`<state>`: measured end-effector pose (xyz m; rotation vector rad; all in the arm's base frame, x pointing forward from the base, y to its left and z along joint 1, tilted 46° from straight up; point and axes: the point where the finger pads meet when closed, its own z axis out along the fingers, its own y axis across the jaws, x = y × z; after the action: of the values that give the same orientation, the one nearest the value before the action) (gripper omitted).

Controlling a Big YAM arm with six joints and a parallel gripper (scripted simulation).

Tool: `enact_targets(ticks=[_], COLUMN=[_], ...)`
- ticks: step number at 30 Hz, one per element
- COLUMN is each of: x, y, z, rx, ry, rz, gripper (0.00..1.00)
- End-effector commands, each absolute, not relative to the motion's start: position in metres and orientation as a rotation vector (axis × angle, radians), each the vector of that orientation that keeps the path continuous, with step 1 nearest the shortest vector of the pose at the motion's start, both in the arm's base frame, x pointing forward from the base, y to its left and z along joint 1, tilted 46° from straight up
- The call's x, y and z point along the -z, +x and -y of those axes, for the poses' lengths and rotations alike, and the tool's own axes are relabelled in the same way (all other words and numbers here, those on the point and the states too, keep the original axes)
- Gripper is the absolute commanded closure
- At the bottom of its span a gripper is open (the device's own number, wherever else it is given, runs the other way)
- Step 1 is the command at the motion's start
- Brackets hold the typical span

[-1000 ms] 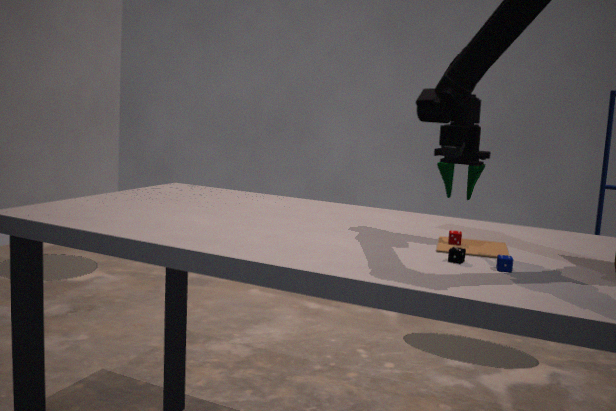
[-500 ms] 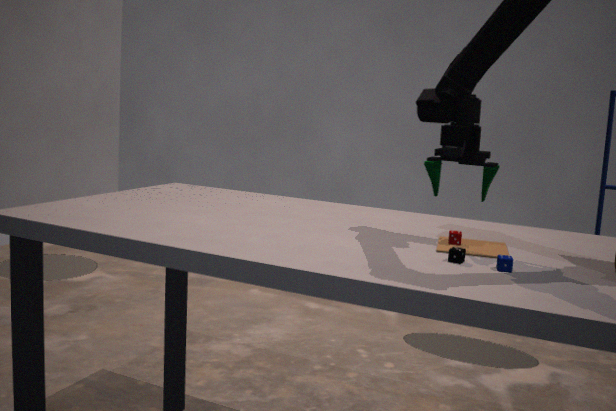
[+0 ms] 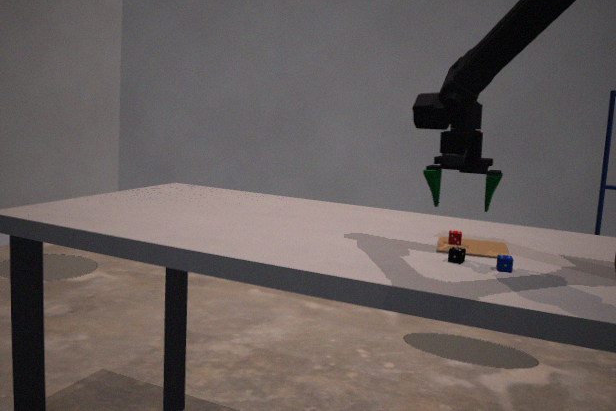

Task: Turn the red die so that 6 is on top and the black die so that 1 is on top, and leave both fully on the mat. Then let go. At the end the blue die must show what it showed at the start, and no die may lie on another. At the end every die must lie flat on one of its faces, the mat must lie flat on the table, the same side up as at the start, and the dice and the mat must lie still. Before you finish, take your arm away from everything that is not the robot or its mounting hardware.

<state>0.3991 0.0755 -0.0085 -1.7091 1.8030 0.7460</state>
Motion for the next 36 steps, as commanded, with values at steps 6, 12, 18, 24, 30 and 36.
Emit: enact_targets(ticks=[6,12,18,24,30,36], x=[-0.051,-0.04,-0.059,-0.052,-0.052,-0.052], y=[0.394,0.391,0.402,0.4,0.4,0.4], z=[-0.117,-0.117,-0.126,-0.126,-0.126,-0.126], rx=[-0.711,-0.74,-0.705,-0.722,-0.722,-0.722], ry=[-1.598,-1.595,-1.62,-1.619,-1.619,-1.619], rz=[-1.89,-1.912,-1.858,-1.871,-1.871,-1.871], gripper=[0.6,0.6,0.6,0.6,0.6,0.6])
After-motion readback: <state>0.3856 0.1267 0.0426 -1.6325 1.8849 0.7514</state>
